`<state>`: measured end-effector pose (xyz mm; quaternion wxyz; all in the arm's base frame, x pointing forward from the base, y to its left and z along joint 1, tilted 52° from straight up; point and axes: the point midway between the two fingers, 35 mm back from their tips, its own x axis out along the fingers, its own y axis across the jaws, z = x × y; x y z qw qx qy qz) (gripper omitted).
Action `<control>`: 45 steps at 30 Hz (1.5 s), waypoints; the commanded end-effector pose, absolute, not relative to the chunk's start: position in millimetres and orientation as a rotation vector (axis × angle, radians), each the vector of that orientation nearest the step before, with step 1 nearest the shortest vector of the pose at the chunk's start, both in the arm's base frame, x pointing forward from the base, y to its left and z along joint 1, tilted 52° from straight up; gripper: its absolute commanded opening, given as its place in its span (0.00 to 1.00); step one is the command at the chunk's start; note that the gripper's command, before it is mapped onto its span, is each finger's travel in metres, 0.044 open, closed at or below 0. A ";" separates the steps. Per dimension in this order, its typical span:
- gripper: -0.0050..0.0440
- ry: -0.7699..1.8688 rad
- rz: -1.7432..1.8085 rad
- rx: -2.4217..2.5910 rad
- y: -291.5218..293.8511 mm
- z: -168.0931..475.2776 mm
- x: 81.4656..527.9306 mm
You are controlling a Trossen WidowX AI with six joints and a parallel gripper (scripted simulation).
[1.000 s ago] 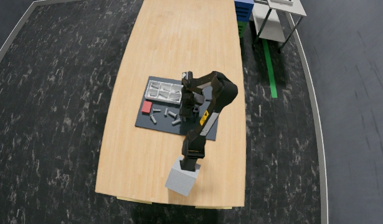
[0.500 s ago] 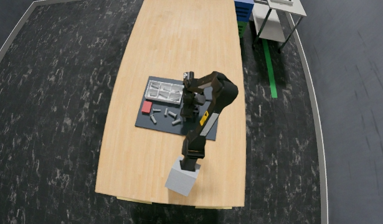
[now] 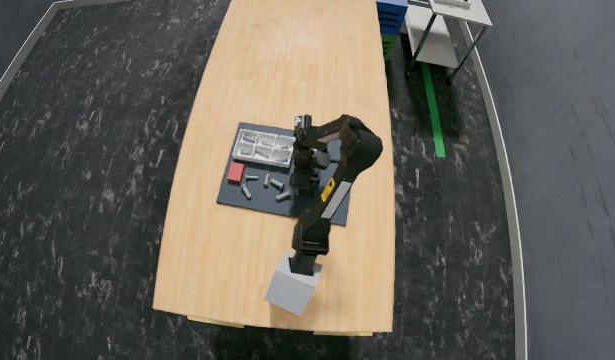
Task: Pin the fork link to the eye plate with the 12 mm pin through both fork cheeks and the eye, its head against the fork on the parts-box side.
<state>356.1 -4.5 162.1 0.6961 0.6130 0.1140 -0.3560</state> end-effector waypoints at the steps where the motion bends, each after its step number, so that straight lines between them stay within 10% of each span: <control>1: 0.00 0.235 -0.772 1.383 -5.2 171.8 354.6; 45: 0.00 0.230 -0.775 1.381 -13.1 173.8 352.6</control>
